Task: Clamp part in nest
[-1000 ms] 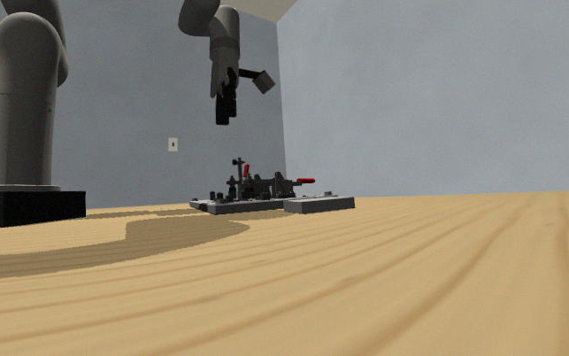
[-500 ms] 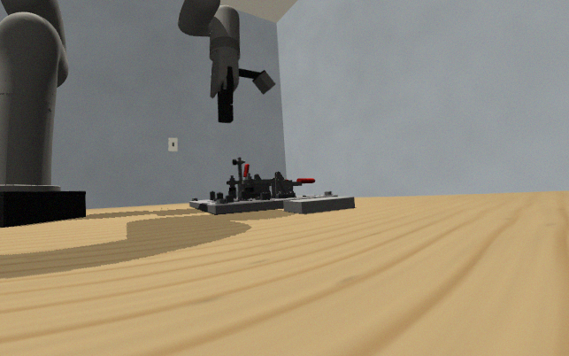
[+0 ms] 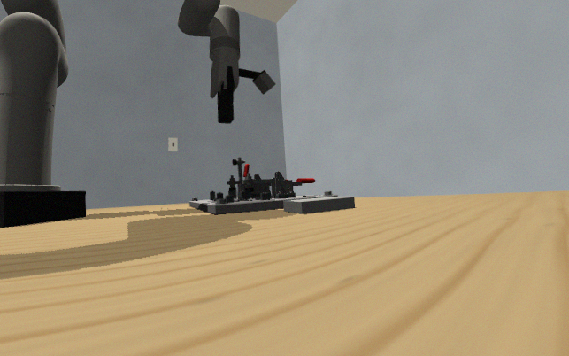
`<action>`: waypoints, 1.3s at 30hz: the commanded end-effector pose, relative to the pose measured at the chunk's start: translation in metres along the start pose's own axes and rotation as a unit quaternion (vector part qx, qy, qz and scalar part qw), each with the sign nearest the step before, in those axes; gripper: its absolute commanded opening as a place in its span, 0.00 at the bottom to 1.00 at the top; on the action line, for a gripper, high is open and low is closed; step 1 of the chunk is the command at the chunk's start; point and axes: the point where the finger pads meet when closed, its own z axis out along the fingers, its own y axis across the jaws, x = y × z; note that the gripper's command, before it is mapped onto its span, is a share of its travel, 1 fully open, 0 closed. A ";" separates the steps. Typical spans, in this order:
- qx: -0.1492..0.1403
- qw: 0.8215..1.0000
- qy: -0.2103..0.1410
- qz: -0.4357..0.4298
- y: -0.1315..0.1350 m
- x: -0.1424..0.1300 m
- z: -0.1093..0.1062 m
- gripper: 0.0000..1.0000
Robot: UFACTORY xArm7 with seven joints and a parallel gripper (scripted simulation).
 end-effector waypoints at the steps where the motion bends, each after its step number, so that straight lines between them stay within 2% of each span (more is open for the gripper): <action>1: 0.000 1.000 0.002 0.000 0.000 0.001 -0.002 1.00; 33: 0.000 1.000 0.002 0.000 0.000 0.001 -0.002 1.00; 34: 0.000 1.000 0.002 0.000 0.000 0.001 -0.002 0.47; 39: 0.000 1.000 0.002 0.000 0.000 0.001 -0.002 0.47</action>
